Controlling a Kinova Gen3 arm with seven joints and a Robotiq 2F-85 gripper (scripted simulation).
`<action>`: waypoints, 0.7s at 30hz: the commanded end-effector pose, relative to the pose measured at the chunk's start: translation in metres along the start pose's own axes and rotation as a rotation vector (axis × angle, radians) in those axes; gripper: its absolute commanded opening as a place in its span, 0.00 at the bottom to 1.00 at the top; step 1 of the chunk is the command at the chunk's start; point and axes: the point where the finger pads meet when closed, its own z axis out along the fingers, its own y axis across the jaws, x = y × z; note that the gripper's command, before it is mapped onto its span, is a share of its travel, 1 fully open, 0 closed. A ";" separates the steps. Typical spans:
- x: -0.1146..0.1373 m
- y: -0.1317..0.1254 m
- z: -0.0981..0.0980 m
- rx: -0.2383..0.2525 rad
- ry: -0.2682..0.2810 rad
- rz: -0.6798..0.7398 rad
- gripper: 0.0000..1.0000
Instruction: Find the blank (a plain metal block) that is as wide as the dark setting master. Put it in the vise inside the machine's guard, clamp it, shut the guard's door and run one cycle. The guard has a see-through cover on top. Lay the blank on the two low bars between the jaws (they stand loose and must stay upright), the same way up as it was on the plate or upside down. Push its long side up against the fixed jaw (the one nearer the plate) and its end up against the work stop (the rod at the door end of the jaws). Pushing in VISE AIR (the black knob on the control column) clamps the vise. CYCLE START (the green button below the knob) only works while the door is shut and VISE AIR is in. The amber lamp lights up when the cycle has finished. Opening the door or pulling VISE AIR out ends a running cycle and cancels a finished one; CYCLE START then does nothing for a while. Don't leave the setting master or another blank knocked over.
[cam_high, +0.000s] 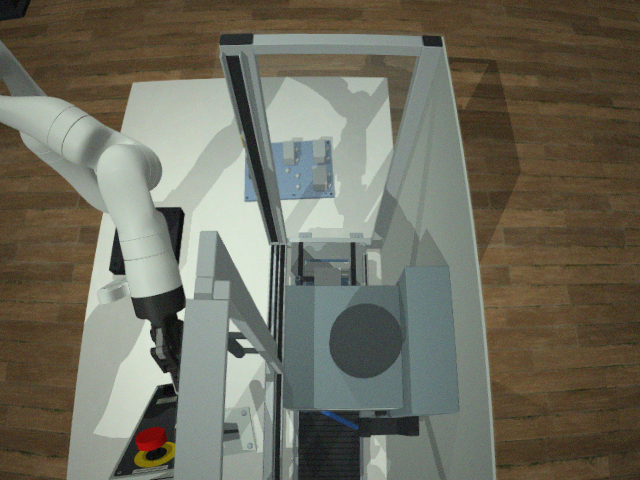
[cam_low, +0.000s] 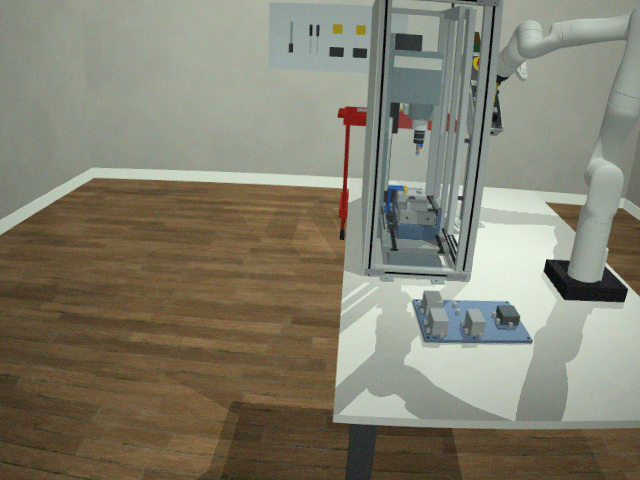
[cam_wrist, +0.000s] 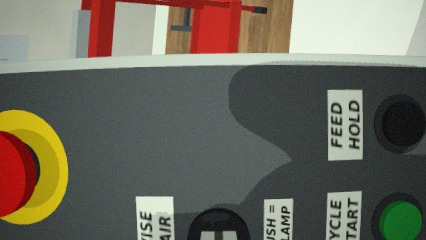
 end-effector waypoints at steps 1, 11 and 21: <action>0.000 -0.001 0.001 0.001 -0.001 0.001 0.10; 0.000 -0.001 0.001 0.001 -0.001 0.001 0.10; 0.000 -0.001 0.005 0.001 -0.001 0.001 0.10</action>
